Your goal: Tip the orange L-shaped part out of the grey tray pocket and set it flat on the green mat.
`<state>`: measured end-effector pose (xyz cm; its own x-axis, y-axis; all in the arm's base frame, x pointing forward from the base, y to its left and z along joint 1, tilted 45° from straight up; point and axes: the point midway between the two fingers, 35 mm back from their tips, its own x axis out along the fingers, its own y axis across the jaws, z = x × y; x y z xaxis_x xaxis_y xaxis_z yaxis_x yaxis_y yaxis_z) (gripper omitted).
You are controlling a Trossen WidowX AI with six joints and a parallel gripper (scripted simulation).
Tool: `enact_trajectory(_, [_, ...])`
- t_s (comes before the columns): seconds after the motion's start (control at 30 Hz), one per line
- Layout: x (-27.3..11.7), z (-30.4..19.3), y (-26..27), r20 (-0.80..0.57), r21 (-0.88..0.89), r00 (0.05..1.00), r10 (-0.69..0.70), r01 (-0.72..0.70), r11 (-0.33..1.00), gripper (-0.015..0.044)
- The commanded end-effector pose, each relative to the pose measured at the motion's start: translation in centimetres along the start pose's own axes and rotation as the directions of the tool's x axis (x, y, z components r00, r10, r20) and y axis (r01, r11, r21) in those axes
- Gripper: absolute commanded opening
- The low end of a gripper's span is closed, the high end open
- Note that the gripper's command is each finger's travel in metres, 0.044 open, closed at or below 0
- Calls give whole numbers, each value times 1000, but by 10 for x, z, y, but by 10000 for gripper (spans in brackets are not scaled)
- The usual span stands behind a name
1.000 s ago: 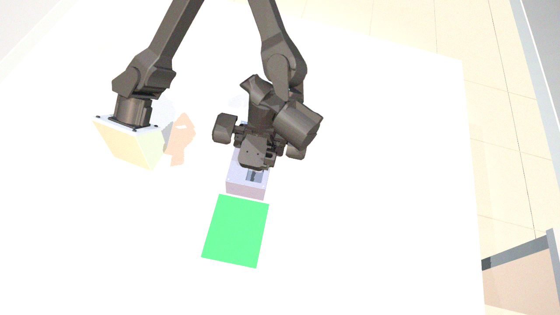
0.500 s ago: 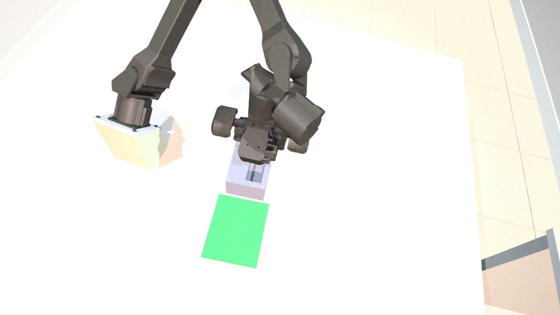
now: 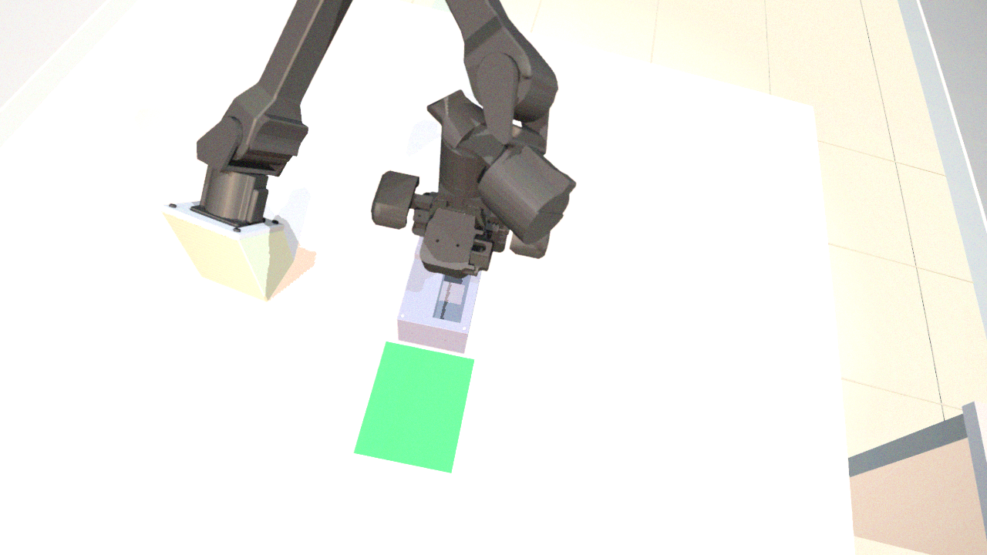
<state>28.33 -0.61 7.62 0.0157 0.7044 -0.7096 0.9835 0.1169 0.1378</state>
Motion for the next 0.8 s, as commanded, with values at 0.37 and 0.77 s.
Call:
enact_trajectory(0.37, [-18, 1, 0, 3, -1, 1000, 0, 0, 1000, 0])
enact_trajectory(0.77, [-19, 26, -2, 4, -1, 1000, 0, 0, 1000, 0])
